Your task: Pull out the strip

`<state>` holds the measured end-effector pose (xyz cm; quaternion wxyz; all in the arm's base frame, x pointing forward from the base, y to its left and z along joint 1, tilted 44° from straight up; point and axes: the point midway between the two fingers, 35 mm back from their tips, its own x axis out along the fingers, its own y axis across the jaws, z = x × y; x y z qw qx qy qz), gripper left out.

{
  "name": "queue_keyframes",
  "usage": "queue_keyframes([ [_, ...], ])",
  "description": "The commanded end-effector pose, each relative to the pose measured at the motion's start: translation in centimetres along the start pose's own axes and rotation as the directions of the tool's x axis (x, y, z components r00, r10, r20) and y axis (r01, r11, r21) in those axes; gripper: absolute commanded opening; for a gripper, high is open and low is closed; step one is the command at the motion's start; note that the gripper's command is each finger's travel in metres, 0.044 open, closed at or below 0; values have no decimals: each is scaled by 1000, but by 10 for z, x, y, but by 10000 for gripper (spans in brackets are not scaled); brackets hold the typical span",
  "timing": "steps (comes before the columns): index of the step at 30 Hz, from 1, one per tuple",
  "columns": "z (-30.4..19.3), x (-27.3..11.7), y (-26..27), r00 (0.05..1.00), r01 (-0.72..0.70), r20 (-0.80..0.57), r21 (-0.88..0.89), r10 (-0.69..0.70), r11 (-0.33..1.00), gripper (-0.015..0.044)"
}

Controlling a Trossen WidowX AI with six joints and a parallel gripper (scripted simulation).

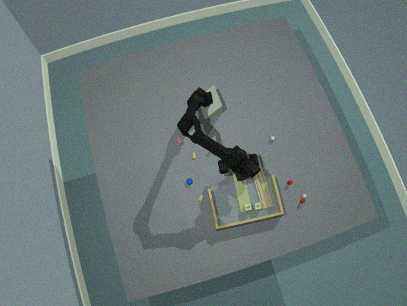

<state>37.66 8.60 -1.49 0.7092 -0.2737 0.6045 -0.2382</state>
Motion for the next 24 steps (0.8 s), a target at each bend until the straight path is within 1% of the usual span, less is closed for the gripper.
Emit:
queue_keyframes([
  [1,0,3,-1,1000,2,-1,1,-2,1000,0],
  [24,-34,4,0,1000,2,-2,0,-2,1000,0],
])
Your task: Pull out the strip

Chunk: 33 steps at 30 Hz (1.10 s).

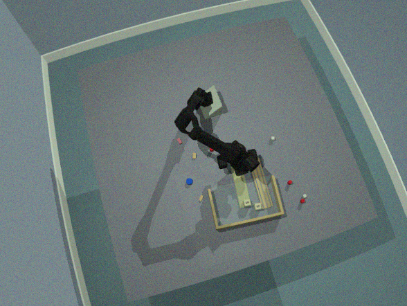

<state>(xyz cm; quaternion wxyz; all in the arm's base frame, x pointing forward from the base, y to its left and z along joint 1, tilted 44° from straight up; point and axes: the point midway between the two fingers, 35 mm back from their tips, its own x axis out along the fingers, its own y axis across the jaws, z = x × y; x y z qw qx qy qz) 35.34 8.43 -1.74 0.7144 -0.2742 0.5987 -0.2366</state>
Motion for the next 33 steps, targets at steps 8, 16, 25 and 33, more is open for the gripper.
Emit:
queue_keyframes([
  [8,-23,5,0,1000,3,-19,-4,-3,1000,0],
  [16,-35,5,-1,1000,3,-19,-4,-3,1000,0],
  [25,-48,6,-1,1000,3,-19,-4,-3,1000,0],
  [33,-61,5,-1,1000,3,-20,-5,-3,1000,0],
])
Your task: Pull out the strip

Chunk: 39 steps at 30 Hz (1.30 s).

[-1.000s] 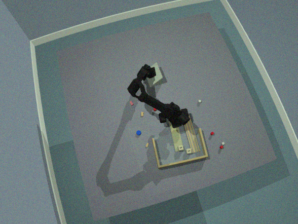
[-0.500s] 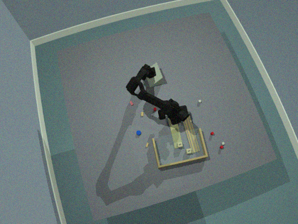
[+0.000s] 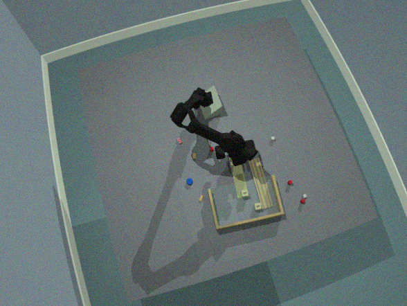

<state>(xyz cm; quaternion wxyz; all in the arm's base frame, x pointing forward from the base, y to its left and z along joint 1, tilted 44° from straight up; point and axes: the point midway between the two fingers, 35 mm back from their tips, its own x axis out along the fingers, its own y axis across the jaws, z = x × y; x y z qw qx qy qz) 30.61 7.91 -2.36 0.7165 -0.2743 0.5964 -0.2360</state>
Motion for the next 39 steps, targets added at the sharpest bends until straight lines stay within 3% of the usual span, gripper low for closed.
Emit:
queue_keyframes([
  [1,-14,6,-1,1000,3,-26,-6,-4,1000,0],
  [39,-70,4,-1,1000,3,-28,-8,-3,1000,0],
])
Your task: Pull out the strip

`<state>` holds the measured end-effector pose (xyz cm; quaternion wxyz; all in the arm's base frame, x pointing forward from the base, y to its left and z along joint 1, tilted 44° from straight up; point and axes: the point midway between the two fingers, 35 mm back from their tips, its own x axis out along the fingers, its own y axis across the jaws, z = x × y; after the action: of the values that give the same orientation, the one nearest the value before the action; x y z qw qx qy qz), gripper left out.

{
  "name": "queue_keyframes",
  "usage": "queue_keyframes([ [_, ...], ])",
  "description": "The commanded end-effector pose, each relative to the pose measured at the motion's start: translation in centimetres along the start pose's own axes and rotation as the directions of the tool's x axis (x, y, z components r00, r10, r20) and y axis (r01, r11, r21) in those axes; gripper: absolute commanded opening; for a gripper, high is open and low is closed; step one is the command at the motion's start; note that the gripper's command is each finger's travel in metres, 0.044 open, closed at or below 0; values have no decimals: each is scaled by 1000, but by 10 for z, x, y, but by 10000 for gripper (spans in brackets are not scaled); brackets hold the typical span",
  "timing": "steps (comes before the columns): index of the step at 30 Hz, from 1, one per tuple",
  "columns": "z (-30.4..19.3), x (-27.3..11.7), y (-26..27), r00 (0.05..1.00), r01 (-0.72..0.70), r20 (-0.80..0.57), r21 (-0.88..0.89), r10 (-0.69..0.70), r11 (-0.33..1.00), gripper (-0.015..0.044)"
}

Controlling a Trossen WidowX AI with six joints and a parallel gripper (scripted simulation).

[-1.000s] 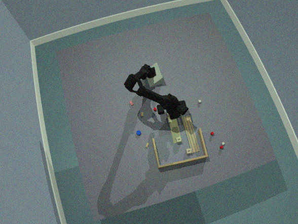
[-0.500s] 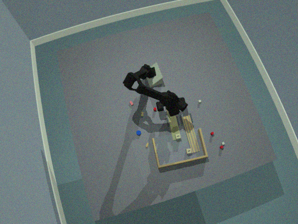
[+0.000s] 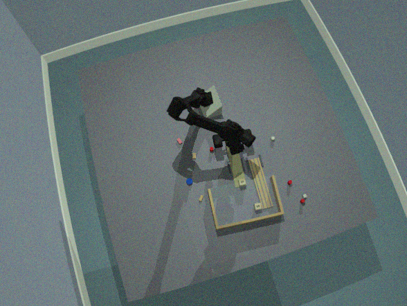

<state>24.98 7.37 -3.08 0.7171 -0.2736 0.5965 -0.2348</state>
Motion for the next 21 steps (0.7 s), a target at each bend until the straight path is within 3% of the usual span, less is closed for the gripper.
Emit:
queue_keyframes([
  [1,-15,5,-2,1000,6,-29,-8,-6,1000,0],
  [21,-43,5,-2,1000,6,-30,-9,-6,1000,0],
])
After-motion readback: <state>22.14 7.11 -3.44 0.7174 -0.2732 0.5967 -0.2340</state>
